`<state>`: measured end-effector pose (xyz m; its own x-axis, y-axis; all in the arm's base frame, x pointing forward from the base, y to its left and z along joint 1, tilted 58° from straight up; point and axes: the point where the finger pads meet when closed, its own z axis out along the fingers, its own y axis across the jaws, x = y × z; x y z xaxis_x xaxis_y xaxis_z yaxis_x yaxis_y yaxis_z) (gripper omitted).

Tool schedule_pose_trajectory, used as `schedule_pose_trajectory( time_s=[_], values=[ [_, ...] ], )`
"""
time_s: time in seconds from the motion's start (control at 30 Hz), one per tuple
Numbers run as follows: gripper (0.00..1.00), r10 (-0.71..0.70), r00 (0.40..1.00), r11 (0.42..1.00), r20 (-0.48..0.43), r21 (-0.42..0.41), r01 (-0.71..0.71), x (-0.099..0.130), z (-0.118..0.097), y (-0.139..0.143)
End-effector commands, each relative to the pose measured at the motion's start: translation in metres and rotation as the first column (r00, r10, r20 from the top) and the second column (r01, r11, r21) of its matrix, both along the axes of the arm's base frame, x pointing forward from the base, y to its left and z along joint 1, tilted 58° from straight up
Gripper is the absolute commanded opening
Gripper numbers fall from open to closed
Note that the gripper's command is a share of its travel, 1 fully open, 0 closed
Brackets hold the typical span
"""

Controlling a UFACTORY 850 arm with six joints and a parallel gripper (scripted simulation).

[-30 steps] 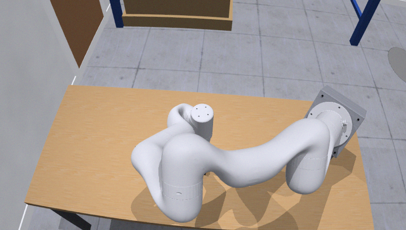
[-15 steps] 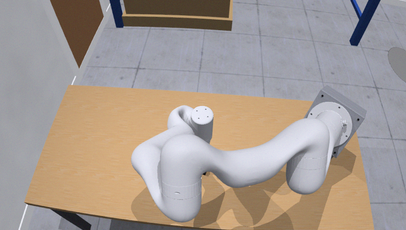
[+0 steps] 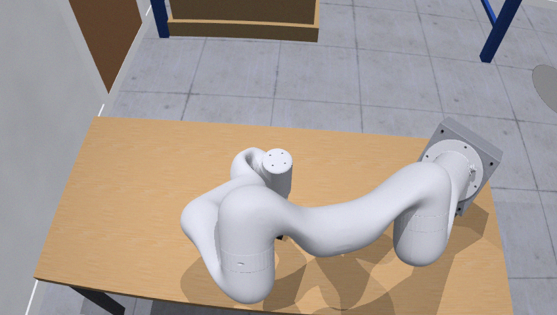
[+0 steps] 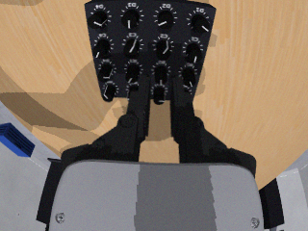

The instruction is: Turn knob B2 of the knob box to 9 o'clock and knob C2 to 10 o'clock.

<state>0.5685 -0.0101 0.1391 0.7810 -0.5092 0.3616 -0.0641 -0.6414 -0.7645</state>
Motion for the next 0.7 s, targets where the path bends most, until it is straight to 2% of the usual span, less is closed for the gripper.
schedule_pose_trajectory(
  time_s=[0.0, 0.67],
  values=[
    [0.19, -0.001, 1.0, 1.0, 0.0, 0.0, 0.001, 0.0023, -0.0018, 0.0016],
    [0.19, -0.001, 1.0, 1.0, 0.0, 0.0, 0.001, 0.006, -0.005, 0.005]
  ],
)
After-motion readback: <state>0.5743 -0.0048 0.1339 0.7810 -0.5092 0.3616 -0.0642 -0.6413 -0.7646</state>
